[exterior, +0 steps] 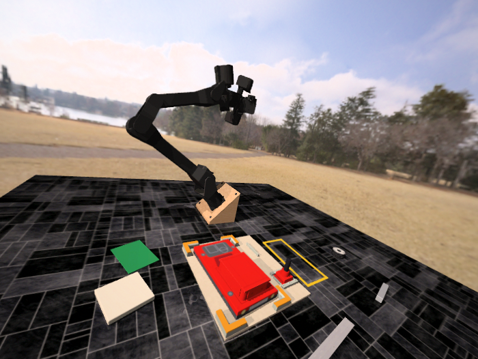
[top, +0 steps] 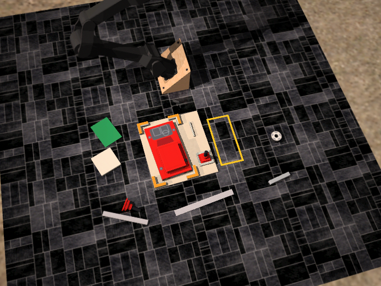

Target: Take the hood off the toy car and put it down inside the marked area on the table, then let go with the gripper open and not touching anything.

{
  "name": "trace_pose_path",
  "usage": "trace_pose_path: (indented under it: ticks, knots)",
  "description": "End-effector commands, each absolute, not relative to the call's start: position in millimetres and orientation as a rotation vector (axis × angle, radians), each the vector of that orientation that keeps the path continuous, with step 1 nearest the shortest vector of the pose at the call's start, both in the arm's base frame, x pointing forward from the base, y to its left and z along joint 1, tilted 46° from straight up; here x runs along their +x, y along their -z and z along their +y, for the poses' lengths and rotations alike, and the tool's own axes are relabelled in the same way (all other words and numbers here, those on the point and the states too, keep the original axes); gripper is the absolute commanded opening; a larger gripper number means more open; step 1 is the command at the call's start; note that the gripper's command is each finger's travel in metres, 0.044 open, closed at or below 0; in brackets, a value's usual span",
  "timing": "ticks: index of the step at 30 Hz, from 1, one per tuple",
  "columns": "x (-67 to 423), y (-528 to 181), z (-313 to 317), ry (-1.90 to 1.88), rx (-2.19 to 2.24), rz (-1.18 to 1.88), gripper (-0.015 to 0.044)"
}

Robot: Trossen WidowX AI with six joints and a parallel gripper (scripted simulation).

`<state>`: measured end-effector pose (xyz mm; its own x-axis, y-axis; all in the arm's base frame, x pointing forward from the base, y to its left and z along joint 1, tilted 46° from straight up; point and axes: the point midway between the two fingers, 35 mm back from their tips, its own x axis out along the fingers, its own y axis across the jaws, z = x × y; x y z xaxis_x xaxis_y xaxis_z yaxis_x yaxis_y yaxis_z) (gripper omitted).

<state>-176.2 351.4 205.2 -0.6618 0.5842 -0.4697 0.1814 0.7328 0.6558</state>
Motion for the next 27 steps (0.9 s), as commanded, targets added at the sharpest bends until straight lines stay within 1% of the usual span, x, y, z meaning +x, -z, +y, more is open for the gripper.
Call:
trace_pose_path:
  ticks: [1,8,14,21,27]
  knots:
    - [-145,-194,368,-0.727,0.609,2.117,0.044]
    - [-79,-175,390,-0.656,0.646,1.903,0.044]
    - [-20,-157,396,-0.569,0.634,1.741,0.044]
    - [47,-135,389,-0.447,0.577,1.584,0.044]
    - [105,-119,371,-0.329,0.493,1.458,0.044]
